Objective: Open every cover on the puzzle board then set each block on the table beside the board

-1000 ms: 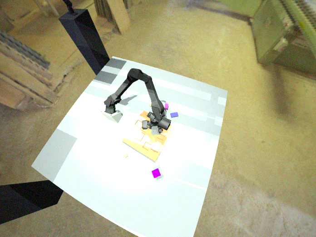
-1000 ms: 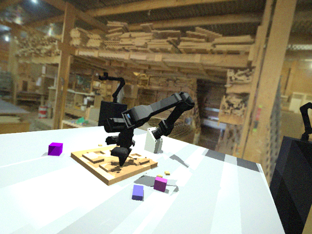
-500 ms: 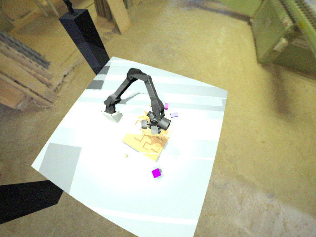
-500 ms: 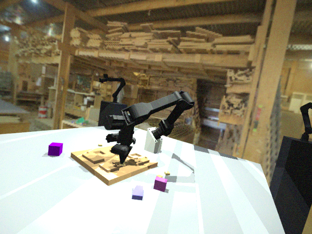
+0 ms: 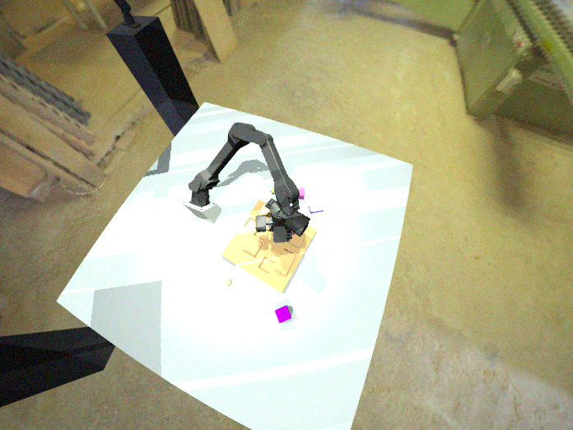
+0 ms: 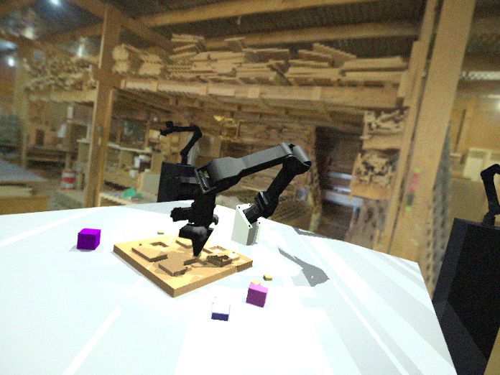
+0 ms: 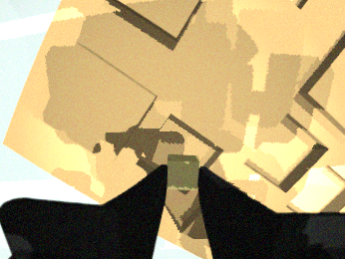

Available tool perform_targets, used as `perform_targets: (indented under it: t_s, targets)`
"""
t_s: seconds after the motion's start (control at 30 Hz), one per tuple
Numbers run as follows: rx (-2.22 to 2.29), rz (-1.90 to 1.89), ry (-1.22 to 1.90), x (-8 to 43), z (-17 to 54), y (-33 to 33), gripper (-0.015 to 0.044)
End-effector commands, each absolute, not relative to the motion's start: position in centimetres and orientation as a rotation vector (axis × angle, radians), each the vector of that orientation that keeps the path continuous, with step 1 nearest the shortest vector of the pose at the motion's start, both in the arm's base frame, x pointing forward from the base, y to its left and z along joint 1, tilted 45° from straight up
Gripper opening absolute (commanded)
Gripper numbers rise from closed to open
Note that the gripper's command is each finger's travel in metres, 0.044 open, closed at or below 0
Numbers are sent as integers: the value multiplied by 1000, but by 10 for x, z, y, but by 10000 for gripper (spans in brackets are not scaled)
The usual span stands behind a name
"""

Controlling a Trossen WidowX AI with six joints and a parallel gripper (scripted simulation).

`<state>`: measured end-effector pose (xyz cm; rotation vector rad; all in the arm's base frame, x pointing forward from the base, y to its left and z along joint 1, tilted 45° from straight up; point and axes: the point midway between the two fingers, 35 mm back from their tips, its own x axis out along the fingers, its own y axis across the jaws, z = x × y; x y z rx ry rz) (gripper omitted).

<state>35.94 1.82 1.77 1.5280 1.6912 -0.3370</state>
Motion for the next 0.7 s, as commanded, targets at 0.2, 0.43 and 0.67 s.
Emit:
perform_targets:
  t_s: [0.2, 0.43, 0.67]
  targets:
    - [1523, -332, 1683, 360, 29, 7, 80]
    - [1522, -333, 1682, 360, 37, -1, 80]
    - [1522, -334, 1682, 359, 50, -14, 80]
